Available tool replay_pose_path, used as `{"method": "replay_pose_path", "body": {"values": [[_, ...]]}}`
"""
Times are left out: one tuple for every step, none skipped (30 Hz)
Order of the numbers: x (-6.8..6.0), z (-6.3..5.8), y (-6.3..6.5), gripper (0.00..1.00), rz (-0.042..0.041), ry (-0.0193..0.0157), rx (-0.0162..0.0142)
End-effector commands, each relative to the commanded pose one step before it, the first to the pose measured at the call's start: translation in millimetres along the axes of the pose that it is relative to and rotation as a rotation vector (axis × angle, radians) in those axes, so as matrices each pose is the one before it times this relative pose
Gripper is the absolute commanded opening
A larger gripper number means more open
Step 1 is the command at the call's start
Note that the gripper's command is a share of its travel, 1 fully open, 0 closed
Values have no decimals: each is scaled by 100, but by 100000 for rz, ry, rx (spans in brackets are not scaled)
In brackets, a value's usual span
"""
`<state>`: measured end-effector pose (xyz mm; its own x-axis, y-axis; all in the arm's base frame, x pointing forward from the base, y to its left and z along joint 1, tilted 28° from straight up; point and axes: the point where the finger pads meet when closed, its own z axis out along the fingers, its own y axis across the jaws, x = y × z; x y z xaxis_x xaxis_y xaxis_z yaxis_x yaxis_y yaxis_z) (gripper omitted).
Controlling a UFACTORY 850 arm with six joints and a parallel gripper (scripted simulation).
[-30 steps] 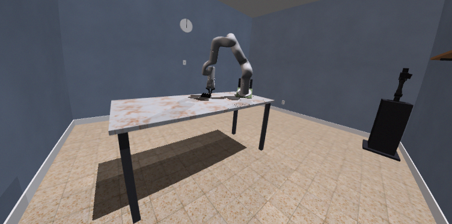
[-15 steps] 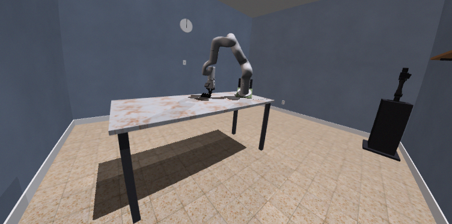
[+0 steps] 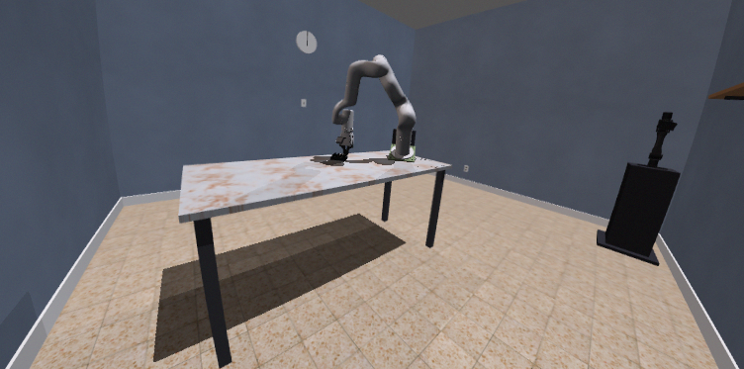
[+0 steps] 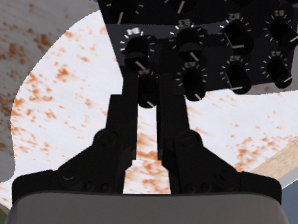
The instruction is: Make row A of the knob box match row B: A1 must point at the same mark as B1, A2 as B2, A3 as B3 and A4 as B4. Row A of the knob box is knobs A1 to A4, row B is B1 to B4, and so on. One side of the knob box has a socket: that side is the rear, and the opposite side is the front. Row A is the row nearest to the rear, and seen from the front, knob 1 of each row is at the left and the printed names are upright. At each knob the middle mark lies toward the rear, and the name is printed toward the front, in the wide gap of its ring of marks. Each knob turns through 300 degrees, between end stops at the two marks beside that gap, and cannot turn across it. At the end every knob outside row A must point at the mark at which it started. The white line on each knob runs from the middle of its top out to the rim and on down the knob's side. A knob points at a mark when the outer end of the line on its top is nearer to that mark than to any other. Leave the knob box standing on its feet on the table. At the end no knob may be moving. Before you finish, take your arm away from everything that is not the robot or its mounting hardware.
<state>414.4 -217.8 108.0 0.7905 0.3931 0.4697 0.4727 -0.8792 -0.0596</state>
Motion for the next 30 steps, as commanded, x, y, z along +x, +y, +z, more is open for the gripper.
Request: {"method": "replay_pose_path", "body": {"values": [[30, -44, 61, 19, -24, 50, -120], [0, 0, 0, 19, 0, 0, 0], [0, 0, 0, 19, 0, 0, 0], [0, 0, 0, 19, 0, 0, 0], [0, 0, 0, 19, 0, 0, 0], [0, 0, 0, 19, 0, 0, 0], [0, 0, 0, 19, 0, 0, 0], [0, 0, 0, 19, 0, 0, 0], [0, 0, 0, 19, 0, 0, 0], [0, 0, 0, 19, 0, 0, 0], [0, 0, 0, 19, 0, 0, 0], [0, 0, 0, 19, 0, 0, 0], [0, 0, 0, 19, 0, 0, 0], [0, 0, 0, 19, 0, 0, 0], [0, 0, 0, 19, 0, 0, 0], [0, 0, 0, 19, 0, 0, 0], [0, 0, 0, 19, 0, 0, 0], [0, 0, 0, 19, 0, 0, 0], [0, 0, 0, 19, 0, 0, 0], [0, 0, 0, 19, 0, 0, 0], [0, 0, 0, 19, 0, 0, 0], [0, -2, 0, 19, 0, 0, 0], [0, -16, 0, 19, 0, 0, 0], [0, -39, 0, 19, 0, 1, 0], [0, -69, 0, 19, 0, 1, 0], [0, -103, 0, 19, 0, 0, 0], [0, -138, 0, 19, 0, -1, 0], [0, -173, 0, 19, 0, 0, 0], [0, -205, 0, 19, 0, 1, 0], [0, -232, 0, 19, 0, -1, -1]]}}
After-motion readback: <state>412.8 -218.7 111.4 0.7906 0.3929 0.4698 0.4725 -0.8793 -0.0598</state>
